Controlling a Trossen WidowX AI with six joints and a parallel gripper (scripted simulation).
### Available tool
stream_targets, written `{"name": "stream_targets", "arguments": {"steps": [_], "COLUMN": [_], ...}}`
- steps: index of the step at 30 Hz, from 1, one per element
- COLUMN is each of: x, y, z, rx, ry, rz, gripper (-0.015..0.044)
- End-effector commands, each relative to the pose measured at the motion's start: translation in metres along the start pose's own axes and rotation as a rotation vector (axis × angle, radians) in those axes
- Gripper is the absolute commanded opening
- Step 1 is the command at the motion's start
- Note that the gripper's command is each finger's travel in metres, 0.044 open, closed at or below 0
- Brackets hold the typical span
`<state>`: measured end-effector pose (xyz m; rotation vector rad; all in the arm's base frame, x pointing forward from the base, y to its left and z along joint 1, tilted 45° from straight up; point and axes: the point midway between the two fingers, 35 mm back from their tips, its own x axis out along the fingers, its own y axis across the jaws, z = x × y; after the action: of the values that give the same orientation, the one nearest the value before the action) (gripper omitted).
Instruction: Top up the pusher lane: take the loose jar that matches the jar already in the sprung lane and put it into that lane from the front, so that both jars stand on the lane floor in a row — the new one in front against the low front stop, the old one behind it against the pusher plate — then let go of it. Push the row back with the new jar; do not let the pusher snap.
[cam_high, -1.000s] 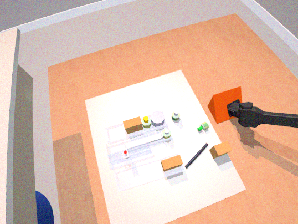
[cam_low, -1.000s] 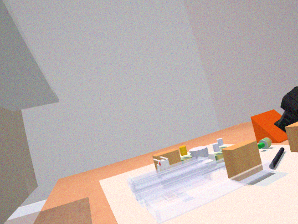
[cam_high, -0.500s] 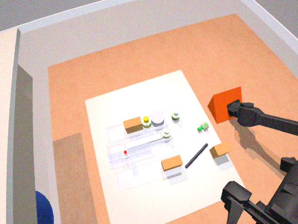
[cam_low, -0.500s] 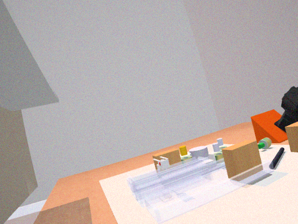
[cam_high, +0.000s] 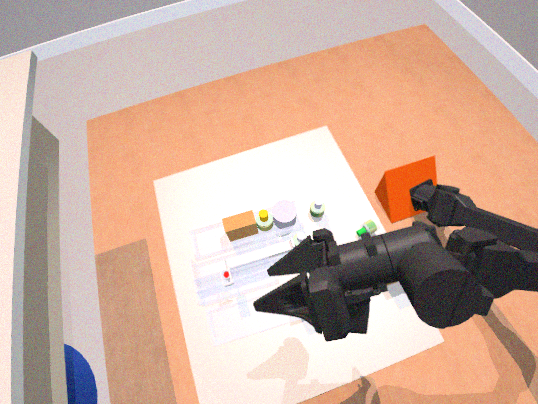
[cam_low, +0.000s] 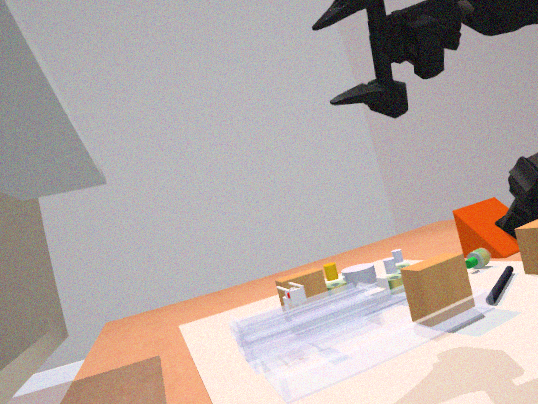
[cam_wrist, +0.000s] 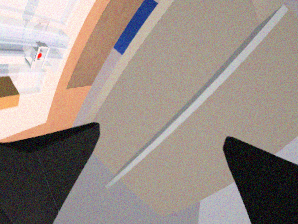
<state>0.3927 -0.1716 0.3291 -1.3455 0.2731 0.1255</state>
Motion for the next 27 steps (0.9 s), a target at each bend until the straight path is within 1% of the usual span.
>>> {"name": "stream_targets", "arguments": {"steps": [1,5,9,12,17,20,22,24,27], "x": [0.012,0.021,0.017,0.006,-0.027,-0.051,-0.062,-0.066,-0.066], "y": [0.04,0.102,0.161,0.207,0.275,0.304,0.314,0.317,0.317], "z": [-0.022,-0.049,-0.068,-0.077,-0.079,-0.072,-0.065,-0.063,-0.063], "rx": [0.147,0.386,0.632,0.846,1.241,1.475,1.613,1.664,1.664], "ry": [0.029,0.09,0.166,0.24,0.397,0.503,0.569,0.596,0.596], "rz": [0.139,0.358,0.569,0.743,1.055,1.241,1.354,1.397,1.397], "gripper": [0.044,0.044,0.044,0.044,0.044,0.044,0.044,0.044,0.044]}}
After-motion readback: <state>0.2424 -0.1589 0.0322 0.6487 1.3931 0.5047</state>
